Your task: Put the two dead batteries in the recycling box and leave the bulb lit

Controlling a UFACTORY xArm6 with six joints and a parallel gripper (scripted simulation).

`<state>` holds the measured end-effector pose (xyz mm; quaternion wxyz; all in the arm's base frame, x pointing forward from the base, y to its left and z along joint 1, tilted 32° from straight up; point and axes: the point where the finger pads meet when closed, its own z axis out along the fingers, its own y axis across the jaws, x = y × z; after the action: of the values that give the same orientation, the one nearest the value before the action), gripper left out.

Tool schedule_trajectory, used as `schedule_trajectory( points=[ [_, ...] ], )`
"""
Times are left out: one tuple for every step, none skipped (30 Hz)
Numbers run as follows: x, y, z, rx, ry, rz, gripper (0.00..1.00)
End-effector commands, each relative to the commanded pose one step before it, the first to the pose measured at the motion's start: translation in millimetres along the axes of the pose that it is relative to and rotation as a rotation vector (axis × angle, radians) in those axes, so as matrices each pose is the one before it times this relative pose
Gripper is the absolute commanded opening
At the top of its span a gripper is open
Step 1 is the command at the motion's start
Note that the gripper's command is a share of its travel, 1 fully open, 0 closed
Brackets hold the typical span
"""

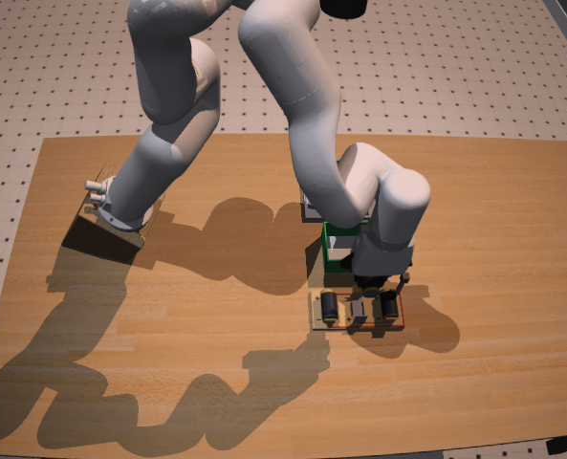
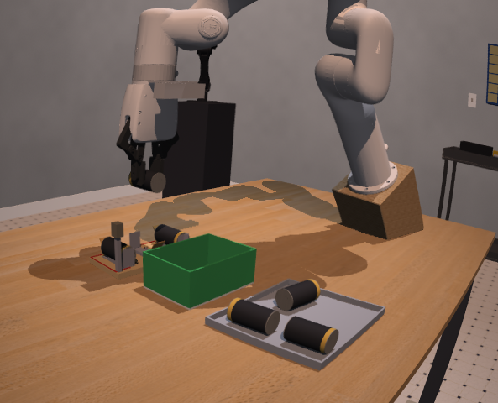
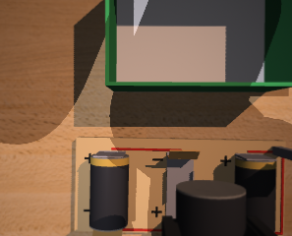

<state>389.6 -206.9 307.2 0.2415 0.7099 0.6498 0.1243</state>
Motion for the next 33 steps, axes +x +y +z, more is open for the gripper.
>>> schedule_trajectory(
  points=[
    [4.17,1.16,-1.40,-0.00387,-0.00168,-0.00045,0.28],
    [2.11,-0.11,0.00,0.00001,0.00000,0.00000,0.28],
    [2.53,-0.14,0.00,-0.00001,0.00000,0.00000,0.28],
    [2.96,-0.16,0.00,0.00001,0.00000,0.00000,0.28],
    [3.40,-0.19,0.00,0.00000,0.00000,0.00000,0.28],
    [0.00,0.00,0.00,0.00000,0.00000,0.00000,0.28],
    [0.00,0.00,0.00,0.00000,0.00000,0.00000,0.28],
    [3.84,-0.21,0.00,-0.00001,0.00000,0.00000,0.28],
    [4.28,-0.24,0.00,-0.00001,0.00000,0.00000,0.28],
    [4.70,-0.26,0.00,0.00000,0.00000,0.00000,0.28],
    [5.11,-0.28,0.00,0.00000,0.00000,0.00000,0.28],
    [5.50,-0.30,0.00,0.00000,0.00000,0.00000,0.28],
    [5.88,-0.32,0.00,0.00001,0.00000,0.00000,0.28],
    [6.23,-0.34,0.00,0.00000,0.00000,0.00000,0.28],
    [6.57,-0.37,0.00,-0.00001,0.00000,0.00000,0.28],
    [6.87,-0.38,0.00,0.00001,0.00000,0.00000,0.28],
    [7.16,-0.40,0.00,0.00000,0.00000,0.00000,0.28],
    [7.43,-0.41,0.00,0.00000,0.00000,0.00000,0.28],
    [7.67,-0.42,0.00,0.00000,0.00000,0.00000,0.28],
    [7.89,-0.43,0.00,0.00001,0.00000,0.00000,0.28],
    [8.10,-0.45,0.00,-0.00002,0.00000,0.00000,0.28],
    [8.28,-0.45,0.00,0.00001,0.00000,0.00000,0.28],
    [0.00,0.00,0.00,0.00000,0.00000,0.00000,0.28],
    [0.00,0.00,0.00,0.00000,0.00000,0.00000,0.28],
    [8.44,-0.47,0.00,0.00000,0.00000,0.00000,0.28],
    [8.59,-0.48,0.00,-0.00001,0.00000,0.00000,0.28],
    [8.72,-0.48,0.00,-0.00001,0.00000,0.00000,0.28],
    [8.84,-0.49,0.00,0.00001,0.00000,0.00000,0.28],
    [8.93,-0.49,0.00,0.00000,0.00000,0.00000,0.28],
    [9.02,-0.50,0.00,0.00000,0.00000,0.00000,0.28],
    [9.09,-0.50,0.00,-0.00001,0.00000,0.00000,0.28],
    [9.14,-0.51,0.00,-0.00001,0.00000,0.00000,0.28],
    [9.18,-0.51,0.00,0.00000,0.00000,0.00000,0.28]
  ],
)
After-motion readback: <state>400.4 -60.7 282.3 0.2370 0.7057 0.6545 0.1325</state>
